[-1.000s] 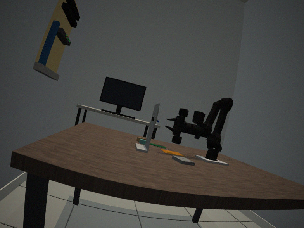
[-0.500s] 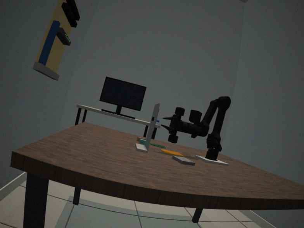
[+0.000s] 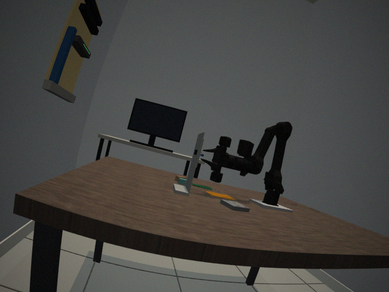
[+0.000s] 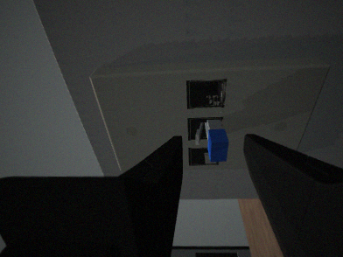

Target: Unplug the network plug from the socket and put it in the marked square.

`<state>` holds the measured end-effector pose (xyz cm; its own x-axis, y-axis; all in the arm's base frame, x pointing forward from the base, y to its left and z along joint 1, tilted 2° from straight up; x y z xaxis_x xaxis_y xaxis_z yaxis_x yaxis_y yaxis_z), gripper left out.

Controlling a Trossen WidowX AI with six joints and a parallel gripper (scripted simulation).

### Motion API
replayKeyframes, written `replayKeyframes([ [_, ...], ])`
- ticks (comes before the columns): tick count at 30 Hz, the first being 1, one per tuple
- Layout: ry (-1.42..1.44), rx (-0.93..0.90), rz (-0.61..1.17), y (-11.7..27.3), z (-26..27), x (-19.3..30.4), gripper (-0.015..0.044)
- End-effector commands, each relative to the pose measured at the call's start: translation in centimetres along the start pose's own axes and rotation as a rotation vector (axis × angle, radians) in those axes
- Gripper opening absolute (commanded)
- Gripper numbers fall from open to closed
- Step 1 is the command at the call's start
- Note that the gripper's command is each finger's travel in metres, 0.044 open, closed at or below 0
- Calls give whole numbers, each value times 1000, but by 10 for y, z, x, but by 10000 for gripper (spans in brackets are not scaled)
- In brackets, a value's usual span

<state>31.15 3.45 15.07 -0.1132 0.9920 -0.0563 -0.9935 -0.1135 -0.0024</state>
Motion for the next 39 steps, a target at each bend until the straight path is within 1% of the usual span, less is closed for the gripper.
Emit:
replayKeyframes([
  [1, 2, -2, 4, -6, -1, -2, 156],
  [3, 2, -2, 4, -7, -1, -2, 156],
  [5, 2, -2, 4, -7, -1, -2, 104],
  [20, 2, -2, 4, -7, -1, -2, 4],
  [39, 1, -2, 4, 2, -1, 0, 0],
])
Point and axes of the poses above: the point midway between the two fingers, 35 mm back from their tips, its own y axis back along the fingers, its own z axis across the jaws, x = y × z, the point moved 6 cm from there along y, back along the fingers, and after that the axes turned 2 degrees about y, right-handed, at the moved point
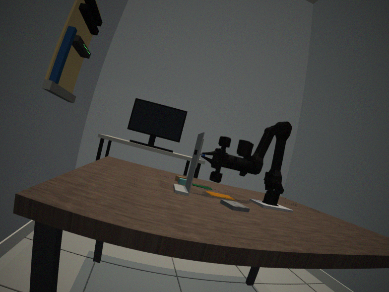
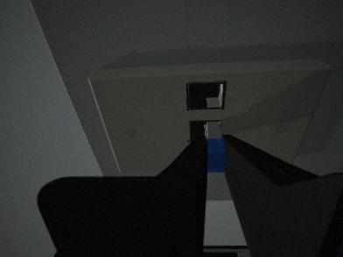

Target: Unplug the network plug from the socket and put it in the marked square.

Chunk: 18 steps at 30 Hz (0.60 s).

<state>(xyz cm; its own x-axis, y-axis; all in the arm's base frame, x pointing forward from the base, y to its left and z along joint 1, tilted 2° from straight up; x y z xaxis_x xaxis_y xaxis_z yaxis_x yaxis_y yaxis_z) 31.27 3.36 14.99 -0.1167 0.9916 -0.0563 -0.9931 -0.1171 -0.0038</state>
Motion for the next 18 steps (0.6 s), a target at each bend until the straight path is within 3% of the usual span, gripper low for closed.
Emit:
replayKeyframes([
  [1, 1, 0, 1, 4, 0, 1, 0],
  [18, 1, 1, 1, 14, 0, 4, 0],
])
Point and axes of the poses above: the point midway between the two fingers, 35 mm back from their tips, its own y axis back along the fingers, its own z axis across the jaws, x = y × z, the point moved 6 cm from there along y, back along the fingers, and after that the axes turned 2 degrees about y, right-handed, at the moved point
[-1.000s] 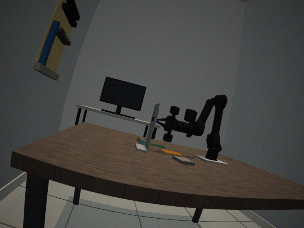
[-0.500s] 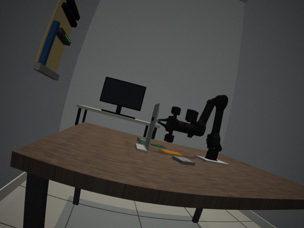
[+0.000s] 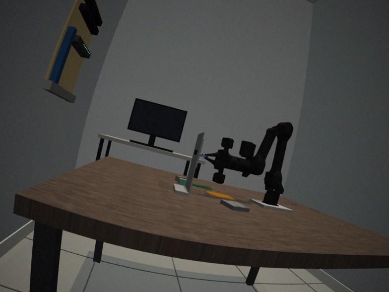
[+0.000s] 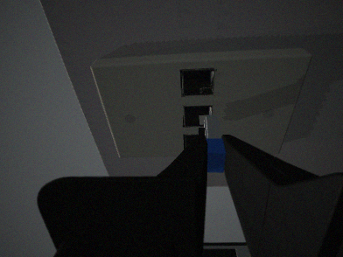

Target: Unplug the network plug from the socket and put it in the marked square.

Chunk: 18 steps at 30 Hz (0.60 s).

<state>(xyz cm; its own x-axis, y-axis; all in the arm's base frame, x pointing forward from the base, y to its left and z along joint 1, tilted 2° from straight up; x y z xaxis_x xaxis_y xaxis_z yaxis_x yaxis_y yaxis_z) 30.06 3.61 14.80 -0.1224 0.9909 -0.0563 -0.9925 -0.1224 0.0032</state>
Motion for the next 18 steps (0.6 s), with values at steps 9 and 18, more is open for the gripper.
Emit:
replayKeyframes([
  [9, 1, -5, -5, 8, 2, 3, 0],
  [18, 0, -4, -5, 13, 2, 5, 0],
])
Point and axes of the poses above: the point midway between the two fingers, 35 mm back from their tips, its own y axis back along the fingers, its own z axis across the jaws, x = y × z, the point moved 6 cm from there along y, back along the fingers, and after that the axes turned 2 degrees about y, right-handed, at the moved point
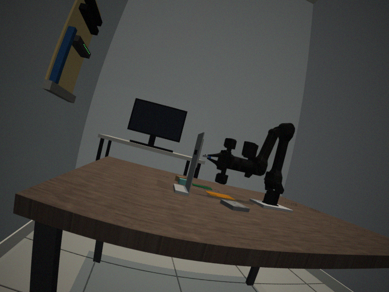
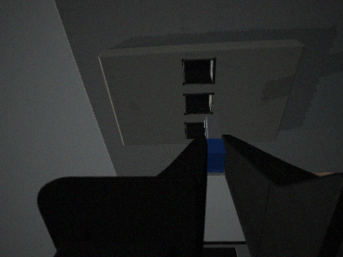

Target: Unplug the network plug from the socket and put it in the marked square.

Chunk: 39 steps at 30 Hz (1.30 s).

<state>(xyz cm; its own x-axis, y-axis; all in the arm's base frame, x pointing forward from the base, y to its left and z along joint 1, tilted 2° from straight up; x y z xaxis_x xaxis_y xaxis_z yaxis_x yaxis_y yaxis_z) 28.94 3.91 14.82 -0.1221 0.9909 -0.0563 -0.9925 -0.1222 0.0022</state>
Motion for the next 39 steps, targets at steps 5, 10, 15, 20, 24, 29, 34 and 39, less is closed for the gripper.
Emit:
replayKeyframes([
  [5, 0, -3, -5, 5, 1, 2, 0],
  [10, 0, -3, -5, 8, 1, 3, 0],
  [15, 0, -3, -5, 11, 1, 4, 0],
  [20, 0, -2, -5, 13, 1, 5, 0],
  [24, 0, -2, -5, 15, 1, 6, 0],
  [29, 0, -2, -5, 18, 1, 7, 0],
  [34, 0, -2, -5, 20, 1, 8, 0],
  [39, -1, -2, -5, 23, 1, 9, 0],
])
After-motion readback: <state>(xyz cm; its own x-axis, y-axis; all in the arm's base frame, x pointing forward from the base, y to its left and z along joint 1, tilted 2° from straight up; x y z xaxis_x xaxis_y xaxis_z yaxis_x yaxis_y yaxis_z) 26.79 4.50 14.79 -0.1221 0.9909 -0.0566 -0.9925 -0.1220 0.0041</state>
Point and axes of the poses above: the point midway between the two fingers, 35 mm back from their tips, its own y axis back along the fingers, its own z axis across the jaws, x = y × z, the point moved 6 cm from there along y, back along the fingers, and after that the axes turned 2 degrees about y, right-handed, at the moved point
